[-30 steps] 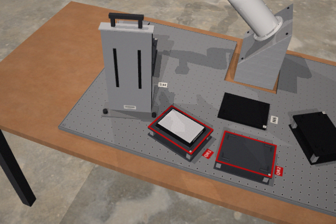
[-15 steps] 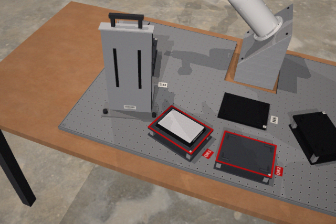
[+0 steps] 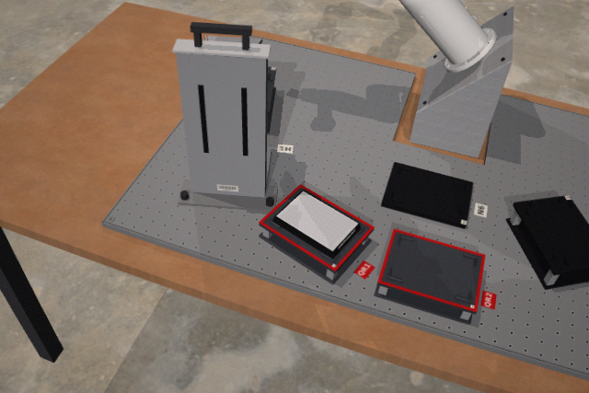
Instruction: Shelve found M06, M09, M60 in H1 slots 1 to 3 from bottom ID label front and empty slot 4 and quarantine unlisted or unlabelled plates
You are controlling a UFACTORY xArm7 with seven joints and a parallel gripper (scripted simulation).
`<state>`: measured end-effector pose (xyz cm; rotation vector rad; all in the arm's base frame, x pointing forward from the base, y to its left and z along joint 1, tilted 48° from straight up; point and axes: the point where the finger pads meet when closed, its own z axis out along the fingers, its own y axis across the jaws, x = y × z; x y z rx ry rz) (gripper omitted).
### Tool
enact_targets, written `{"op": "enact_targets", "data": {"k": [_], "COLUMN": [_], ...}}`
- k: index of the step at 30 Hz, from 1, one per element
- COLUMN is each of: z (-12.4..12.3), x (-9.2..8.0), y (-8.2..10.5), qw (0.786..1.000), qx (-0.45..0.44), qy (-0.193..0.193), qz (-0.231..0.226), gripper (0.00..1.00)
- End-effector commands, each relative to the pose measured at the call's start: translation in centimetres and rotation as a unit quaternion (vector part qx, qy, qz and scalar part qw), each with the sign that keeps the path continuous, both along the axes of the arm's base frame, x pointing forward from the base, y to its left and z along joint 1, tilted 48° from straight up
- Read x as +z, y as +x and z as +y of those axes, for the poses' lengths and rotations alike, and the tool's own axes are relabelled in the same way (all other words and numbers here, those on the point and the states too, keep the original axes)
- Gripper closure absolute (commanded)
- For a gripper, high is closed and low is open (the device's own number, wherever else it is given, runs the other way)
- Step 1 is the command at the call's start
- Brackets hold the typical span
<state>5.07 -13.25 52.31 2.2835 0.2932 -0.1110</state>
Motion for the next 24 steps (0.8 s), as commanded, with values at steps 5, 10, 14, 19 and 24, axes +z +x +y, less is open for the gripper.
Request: {"op": "enact_targets", "data": {"k": [5, 10, 14, 19, 24], "z": [-1.0, -1.3, -1.8, -2.5, -2.8], "x": [-0.8, -1.1, -1.5, -2.1, -2.4], "y": [0.0, 0.0, 0.1, 0.1, 0.1], "qw": [1.0, 1.0, 1.0, 1.0, 1.0], "qx": [0.0, 0.0, 0.0, 0.0, 0.0], "qy": [-0.002, -0.002, -0.002, -0.002, -0.002], "qz": [0.0, 0.0, 0.0, 0.0, 0.0], "gripper": [0.0, 0.0, 0.0, 0.0, 0.0]}}
